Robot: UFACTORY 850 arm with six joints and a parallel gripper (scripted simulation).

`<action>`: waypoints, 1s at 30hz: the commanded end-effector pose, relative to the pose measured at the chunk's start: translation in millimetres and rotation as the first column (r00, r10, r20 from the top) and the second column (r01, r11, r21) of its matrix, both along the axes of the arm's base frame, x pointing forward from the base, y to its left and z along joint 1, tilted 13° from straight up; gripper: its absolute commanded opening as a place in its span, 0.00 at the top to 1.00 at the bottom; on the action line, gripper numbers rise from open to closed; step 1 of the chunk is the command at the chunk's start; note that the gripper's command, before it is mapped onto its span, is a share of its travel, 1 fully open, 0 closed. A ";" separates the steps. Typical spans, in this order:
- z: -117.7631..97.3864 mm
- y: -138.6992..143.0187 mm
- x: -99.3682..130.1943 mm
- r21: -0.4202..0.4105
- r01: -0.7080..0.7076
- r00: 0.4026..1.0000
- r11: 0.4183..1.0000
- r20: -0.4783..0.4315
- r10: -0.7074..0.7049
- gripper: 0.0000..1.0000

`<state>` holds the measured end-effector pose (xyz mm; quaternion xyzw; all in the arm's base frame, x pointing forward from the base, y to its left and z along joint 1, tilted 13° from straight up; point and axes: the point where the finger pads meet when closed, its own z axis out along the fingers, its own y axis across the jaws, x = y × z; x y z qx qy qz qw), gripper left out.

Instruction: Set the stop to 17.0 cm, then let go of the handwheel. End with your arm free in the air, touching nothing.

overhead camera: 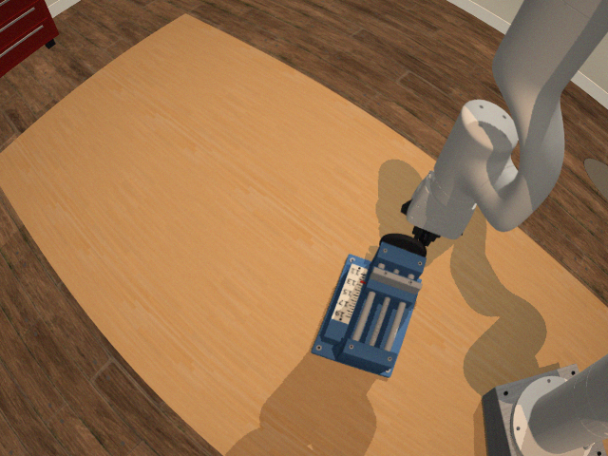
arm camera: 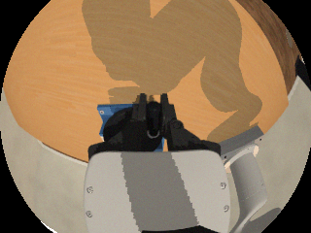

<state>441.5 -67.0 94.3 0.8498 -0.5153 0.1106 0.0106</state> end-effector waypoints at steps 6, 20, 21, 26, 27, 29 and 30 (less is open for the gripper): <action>2.1 0.4 0.6 0.000 0.000 1.000 1.000 0.000 0.000 0.94; 5.6 1.5 1.3 0.000 0.000 1.000 1.000 0.001 0.000 0.94; 5.9 1.6 1.4 0.000 0.000 1.000 1.000 0.001 0.000 0.94; 7.9 2.4 2.0 0.000 0.000 1.000 1.000 0.000 0.000 0.94; 8.3 2.6 2.1 0.000 0.000 1.000 1.000 0.000 0.000 0.94; 8.3 2.6 2.1 0.000 0.000 1.000 1.000 0.000 0.000 0.94; 8.8 2.8 2.2 0.000 0.000 1.000 1.000 0.000 0.000 0.94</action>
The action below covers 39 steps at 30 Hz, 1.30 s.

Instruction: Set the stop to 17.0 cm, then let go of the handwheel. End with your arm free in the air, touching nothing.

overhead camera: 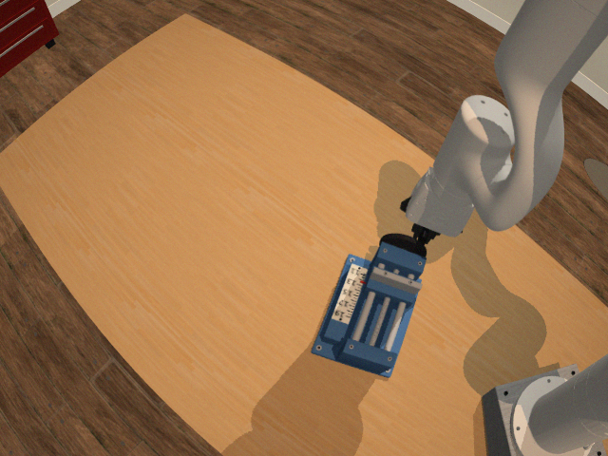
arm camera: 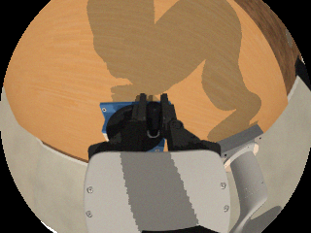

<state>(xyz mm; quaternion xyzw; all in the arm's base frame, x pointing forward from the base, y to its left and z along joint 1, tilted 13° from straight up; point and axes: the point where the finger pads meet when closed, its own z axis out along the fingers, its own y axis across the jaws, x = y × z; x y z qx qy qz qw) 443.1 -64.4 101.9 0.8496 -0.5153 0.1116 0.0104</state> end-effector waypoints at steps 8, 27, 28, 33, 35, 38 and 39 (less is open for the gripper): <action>5.1 2.1 2.6 0.001 0.000 1.000 1.000 -0.001 0.000 0.94; 15.8 11.2 15.7 0.001 0.000 1.000 1.000 -0.001 0.000 0.94; 16.5 12.2 17.5 0.001 0.000 1.000 1.000 -0.001 0.000 0.94; 17.0 17.2 27.0 0.001 0.000 1.000 1.000 -0.001 0.000 0.94; 12.8 22.0 38.4 0.001 0.000 1.000 1.000 -0.001 0.000 0.94; 3.7 24.8 47.9 0.001 0.000 1.000 1.000 -0.001 0.000 0.94; 1.2 25.0 49.5 0.001 0.000 1.000 1.000 -0.001 0.000 0.94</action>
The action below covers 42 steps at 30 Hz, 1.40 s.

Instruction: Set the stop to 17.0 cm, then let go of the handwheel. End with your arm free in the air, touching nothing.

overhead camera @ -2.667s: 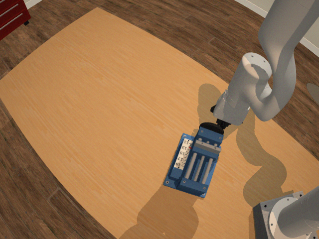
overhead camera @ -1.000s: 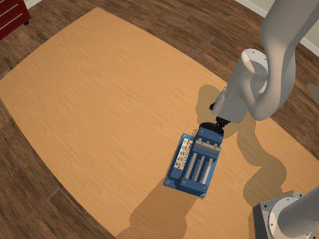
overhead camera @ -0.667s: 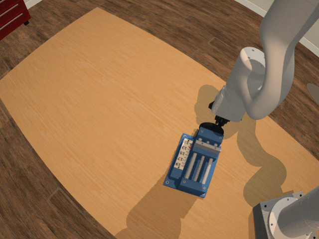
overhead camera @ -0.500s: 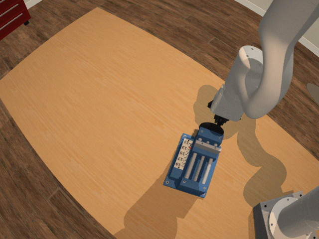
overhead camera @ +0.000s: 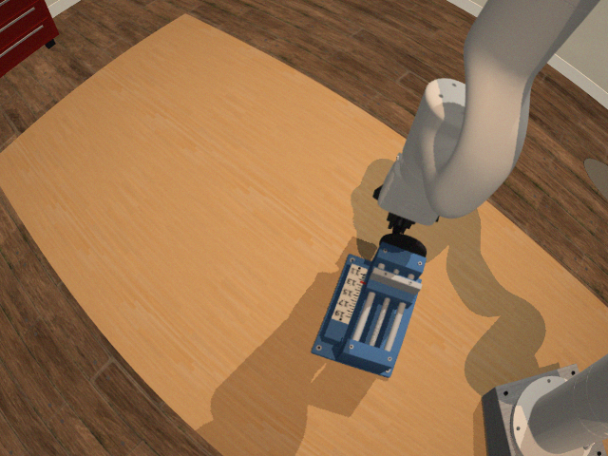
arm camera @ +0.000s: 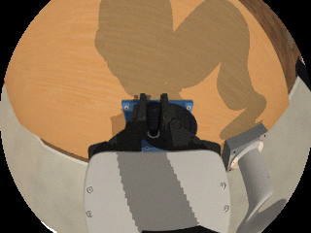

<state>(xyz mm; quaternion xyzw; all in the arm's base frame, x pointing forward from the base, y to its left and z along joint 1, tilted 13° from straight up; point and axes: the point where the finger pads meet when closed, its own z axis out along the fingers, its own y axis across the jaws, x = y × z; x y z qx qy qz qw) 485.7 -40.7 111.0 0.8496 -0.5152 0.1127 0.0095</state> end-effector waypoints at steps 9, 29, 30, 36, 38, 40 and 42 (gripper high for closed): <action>-25.5 -0.4 11.6 0.000 0.000 1.000 1.000 -0.004 0.000 0.94; -44.4 -8.1 4.9 0.000 0.000 1.000 1.000 -0.004 0.000 0.94; -45.3 -8.7 4.1 0.000 0.000 1.000 1.000 -0.004 0.000 0.94; -49.6 -12.5 -1.5 0.000 0.000 1.000 1.000 -0.004 0.000 0.94; -50.8 -13.9 -3.7 0.000 0.000 1.000 1.000 -0.004 0.000 0.94; -51.6 -15.4 -6.3 0.000 0.000 1.000 1.000 -0.004 0.000 0.94; -52.3 -17.0 -9.1 0.000 0.000 1.000 1.000 -0.004 0.000 0.94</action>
